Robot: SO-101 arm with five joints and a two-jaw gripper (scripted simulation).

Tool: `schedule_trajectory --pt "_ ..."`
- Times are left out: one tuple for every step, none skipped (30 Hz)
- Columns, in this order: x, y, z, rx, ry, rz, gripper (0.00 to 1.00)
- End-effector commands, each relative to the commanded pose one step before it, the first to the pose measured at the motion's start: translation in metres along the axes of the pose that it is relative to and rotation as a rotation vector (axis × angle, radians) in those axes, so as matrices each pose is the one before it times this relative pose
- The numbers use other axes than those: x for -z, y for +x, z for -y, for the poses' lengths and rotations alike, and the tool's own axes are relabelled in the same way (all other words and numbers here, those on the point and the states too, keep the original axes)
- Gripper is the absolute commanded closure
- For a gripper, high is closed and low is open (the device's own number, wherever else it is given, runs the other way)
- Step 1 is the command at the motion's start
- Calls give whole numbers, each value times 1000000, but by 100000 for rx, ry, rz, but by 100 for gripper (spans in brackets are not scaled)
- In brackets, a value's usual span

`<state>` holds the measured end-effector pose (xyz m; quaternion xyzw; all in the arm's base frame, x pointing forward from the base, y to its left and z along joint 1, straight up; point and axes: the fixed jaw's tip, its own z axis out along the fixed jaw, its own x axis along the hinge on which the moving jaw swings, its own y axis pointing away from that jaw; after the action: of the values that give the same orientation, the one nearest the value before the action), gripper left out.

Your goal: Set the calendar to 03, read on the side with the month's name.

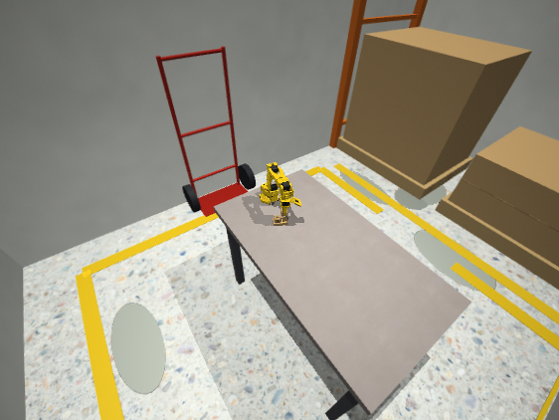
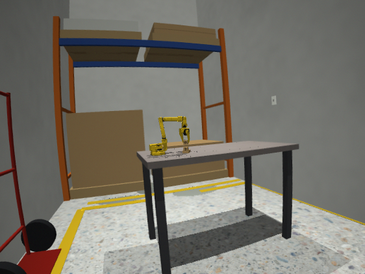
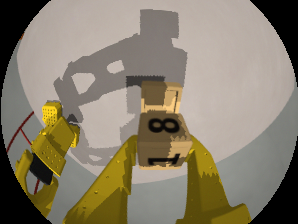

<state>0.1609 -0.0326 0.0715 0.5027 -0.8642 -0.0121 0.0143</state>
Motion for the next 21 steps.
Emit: schedule_trajectory --pt "9901 -905 4601 208 5817 1968 100" --pt "0 0 0 0 0 0 100" --pt "0 0 0 0 0 0 100" --pt "0 0 0 0 0 0 100" --pt "0 0 0 0 0 0 100" --pt "1 -20 -3 9 0 3 100" --pt "-13 -126 -12 75 -1 -1 100" --pt "-22 -336 -30 195 -2 5 100" --pt "-50 -629 -53 364 -3 10 100" --pt "-78 -984 -86 568 -2 12 100" --pt "-107 -1392 -124 810 -7 19 100" --pt "-148 -1862 -170 1071 -9 23 100" --pt "-182 -2346 -220 1357 -8 31 100" --pt "-234 -2868 -275 1645 -13 39 100" --pt "-274 -3401 -328 1947 -12 44 100" --pt "-323 -3941 -401 2245 -14 50 100" --pt "-372 -4476 -464 2540 -19 58 100" --pt "-426 -5005 -527 2823 -20 66 100" --pt "-477 -5514 -607 3096 -22 71 100" --pt "-533 -6002 -678 3344 -23 75 100" --pt "0 0 0 0 0 0 100"
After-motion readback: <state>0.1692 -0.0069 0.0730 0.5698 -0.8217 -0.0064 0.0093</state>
